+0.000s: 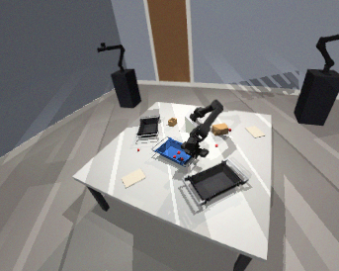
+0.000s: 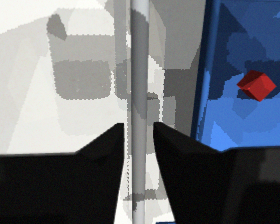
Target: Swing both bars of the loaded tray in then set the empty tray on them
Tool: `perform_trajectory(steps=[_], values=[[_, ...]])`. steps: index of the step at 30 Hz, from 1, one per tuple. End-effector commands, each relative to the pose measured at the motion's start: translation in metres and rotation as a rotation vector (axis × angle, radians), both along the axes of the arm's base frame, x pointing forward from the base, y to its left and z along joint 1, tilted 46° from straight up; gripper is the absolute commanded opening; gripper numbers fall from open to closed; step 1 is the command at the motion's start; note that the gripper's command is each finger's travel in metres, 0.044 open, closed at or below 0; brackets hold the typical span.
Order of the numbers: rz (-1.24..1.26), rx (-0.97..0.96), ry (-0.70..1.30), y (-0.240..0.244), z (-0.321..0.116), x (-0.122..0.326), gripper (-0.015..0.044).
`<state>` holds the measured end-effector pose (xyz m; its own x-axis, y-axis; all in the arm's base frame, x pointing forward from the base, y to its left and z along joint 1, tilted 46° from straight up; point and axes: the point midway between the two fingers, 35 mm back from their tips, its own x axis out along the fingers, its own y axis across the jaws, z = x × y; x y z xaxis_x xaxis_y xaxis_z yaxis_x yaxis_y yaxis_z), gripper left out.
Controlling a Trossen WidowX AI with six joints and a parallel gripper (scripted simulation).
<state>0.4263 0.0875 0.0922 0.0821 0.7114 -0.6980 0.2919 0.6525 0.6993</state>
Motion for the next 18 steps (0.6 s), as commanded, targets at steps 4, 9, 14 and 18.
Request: perform_trajectory(steps=[4, 9, 14, 18], values=[[0.003, 0.005, 0.012, 0.017, -0.015, -0.002, 0.0085], [0.003, 0.004, 0.012, 0.011, -0.013, -0.003, 0.0085], [0.003, 0.003, 0.013, -0.010, -0.008, -0.008, 0.0085], [0.003, 0.003, 0.013, -0.023, -0.011, -0.012, 0.0085]])
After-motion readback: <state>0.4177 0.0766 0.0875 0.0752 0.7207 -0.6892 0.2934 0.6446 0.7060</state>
